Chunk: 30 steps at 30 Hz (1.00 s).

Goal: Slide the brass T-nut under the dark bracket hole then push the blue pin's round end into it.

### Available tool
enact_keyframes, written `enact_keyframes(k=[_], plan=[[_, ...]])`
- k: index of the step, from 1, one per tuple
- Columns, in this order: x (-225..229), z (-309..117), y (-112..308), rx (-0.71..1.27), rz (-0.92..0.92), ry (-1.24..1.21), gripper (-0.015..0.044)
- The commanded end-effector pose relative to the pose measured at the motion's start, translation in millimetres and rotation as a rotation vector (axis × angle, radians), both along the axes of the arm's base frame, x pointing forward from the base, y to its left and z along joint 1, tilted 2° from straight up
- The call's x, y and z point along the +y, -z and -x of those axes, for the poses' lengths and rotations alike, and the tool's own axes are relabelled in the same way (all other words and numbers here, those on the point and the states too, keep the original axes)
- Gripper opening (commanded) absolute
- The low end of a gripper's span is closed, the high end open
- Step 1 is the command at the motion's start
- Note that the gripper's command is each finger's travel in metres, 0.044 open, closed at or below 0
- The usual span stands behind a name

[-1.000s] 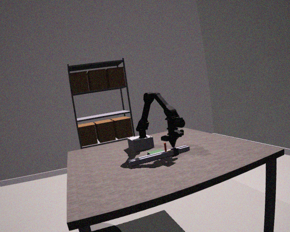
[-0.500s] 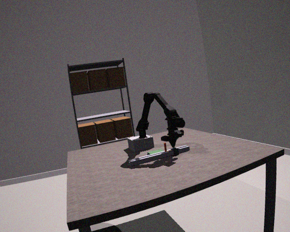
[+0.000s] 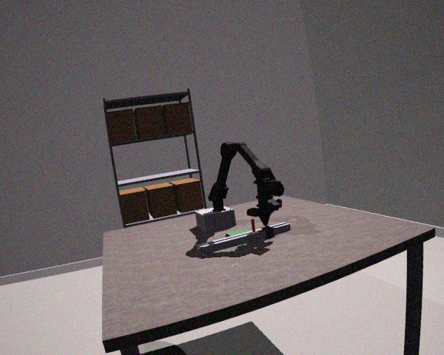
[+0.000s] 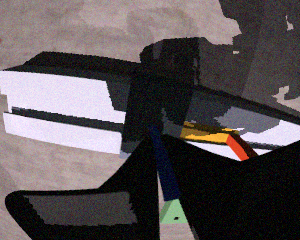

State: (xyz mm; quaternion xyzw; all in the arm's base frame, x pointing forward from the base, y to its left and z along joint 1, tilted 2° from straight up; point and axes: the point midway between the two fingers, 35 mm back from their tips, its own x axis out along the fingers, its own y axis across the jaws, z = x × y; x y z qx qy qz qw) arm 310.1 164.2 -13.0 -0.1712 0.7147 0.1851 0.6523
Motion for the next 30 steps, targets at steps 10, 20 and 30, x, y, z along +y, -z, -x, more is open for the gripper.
enact_keyframes(k=[10, 20, 30], plan=[[0.5, -1.9, 0.4, 0.039, 0.006, -0.004, -0.0150], [0.8, -3.3, 0.4, 0.068, 0.012, -0.005, -0.0150], [1.0, -4.7, 0.5, 0.096, 0.018, -0.007, -0.0150]])
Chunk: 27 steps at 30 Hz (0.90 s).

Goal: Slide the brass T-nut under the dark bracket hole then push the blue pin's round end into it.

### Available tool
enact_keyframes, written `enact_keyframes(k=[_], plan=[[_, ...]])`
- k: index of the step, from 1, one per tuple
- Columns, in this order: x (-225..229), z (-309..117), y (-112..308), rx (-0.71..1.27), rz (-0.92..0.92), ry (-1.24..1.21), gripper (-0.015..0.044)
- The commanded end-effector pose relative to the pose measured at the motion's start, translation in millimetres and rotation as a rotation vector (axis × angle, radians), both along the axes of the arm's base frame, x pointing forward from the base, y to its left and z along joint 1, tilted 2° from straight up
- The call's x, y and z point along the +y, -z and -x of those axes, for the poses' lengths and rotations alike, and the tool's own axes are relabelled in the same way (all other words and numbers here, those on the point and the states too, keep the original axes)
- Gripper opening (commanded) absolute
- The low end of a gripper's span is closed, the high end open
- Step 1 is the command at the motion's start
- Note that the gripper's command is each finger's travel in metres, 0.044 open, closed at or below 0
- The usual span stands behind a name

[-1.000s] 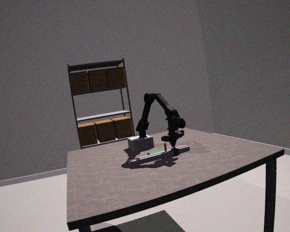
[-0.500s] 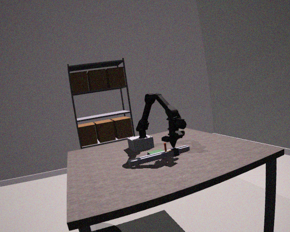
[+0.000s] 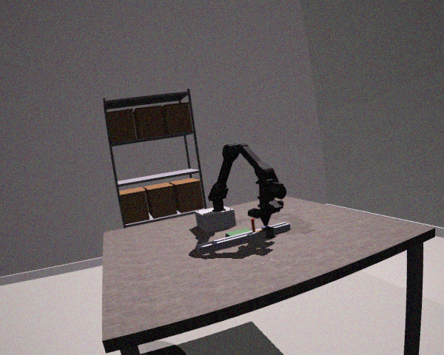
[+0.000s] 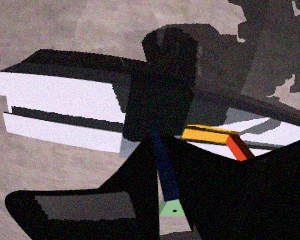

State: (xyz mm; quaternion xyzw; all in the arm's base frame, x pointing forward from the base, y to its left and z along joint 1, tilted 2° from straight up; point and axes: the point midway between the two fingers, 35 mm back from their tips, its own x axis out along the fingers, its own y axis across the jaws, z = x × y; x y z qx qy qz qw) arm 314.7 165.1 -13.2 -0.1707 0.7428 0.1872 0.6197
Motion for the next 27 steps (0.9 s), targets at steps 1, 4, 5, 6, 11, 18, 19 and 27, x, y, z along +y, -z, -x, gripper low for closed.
enact_keyframes(k=[1, 4, 5, 6, 11, 18, 19, 27], plan=[[0.1, -0.1, 0.3, 0.015, 0.000, -0.002, -0.0150], [0.2, -0.5, 0.3, 0.023, 0.002, -0.003, -0.0150], [0.2, -0.6, 0.3, 0.026, 0.002, -0.003, -0.0150], [0.2, -0.7, 0.3, 0.029, 0.003, -0.003, -0.0150], [0.2, -0.8, 0.2, 0.022, 0.003, -0.002, -0.0150], [0.1, -0.9, 0.1, 0.017, 0.003, -0.001, -0.0150], [0.1, -0.9, 0.1, 0.017, 0.003, -0.001, -0.0150], [0.0, -0.8, 0.0, 0.019, 0.003, -0.001, 0.0060]])
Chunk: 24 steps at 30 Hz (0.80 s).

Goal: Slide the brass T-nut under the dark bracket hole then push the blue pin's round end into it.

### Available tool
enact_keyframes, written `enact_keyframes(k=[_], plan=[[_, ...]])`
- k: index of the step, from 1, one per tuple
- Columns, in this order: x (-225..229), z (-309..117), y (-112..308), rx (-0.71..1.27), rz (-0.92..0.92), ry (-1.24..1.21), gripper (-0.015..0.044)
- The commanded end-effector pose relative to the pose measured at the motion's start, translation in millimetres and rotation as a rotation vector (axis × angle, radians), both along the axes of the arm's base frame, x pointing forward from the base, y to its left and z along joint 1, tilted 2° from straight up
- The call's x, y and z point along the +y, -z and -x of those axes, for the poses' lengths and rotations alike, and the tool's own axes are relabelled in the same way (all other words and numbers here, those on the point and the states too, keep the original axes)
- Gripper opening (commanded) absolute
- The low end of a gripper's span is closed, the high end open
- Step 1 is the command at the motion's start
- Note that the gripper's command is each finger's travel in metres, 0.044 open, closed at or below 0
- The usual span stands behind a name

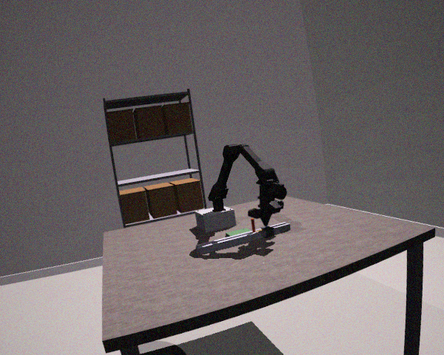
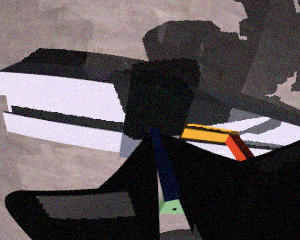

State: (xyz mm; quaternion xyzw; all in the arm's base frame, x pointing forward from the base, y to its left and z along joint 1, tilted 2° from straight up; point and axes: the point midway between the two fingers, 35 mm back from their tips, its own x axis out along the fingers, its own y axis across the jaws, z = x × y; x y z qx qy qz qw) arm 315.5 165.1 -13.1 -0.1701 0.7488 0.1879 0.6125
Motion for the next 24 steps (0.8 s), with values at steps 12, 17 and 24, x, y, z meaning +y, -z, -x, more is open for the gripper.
enact_keyframes(k=[12, 17, 24], plan=[[-0.1, -1.2, -17.7, 0.000, 0.000, 0.000, 0.0160], [-1.5, -1.0, -53.3, 0.000, 0.000, 0.000, 0.0160], [-2.3, 1.1, -58.1, 0.000, 0.000, 0.000, 0.0160]])
